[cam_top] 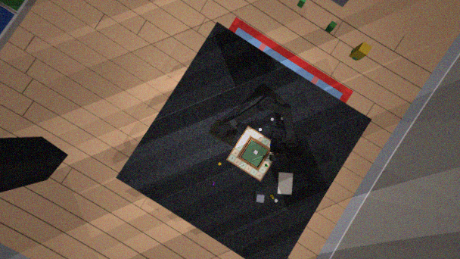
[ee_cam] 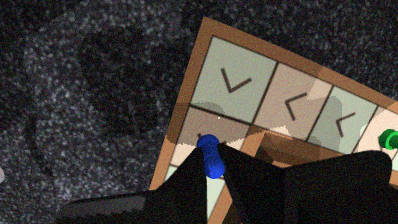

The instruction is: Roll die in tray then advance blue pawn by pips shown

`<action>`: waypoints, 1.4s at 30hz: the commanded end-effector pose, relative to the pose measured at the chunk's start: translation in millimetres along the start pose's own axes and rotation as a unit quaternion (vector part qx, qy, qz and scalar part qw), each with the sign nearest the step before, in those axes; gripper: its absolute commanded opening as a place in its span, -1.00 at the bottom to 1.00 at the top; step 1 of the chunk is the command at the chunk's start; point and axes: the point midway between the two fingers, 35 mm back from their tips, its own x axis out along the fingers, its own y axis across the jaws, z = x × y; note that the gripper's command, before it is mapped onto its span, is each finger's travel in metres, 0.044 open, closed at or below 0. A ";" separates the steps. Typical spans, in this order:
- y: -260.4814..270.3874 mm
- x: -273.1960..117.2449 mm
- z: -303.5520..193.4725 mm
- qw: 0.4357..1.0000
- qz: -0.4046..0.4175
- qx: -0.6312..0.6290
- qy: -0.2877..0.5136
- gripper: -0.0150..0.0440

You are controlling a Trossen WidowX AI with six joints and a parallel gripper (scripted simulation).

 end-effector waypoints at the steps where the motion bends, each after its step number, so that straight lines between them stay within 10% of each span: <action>1: 0.3 0.6 0.2 1.000 0.002 0.002 -0.001 -0.48; 28: 2.8 -122.3 -0.1 1.000 0.000 0.003 0.001 -0.49; 42: 10.0 -112.2 -12.2 1.000 -0.001 0.005 -0.001 -0.49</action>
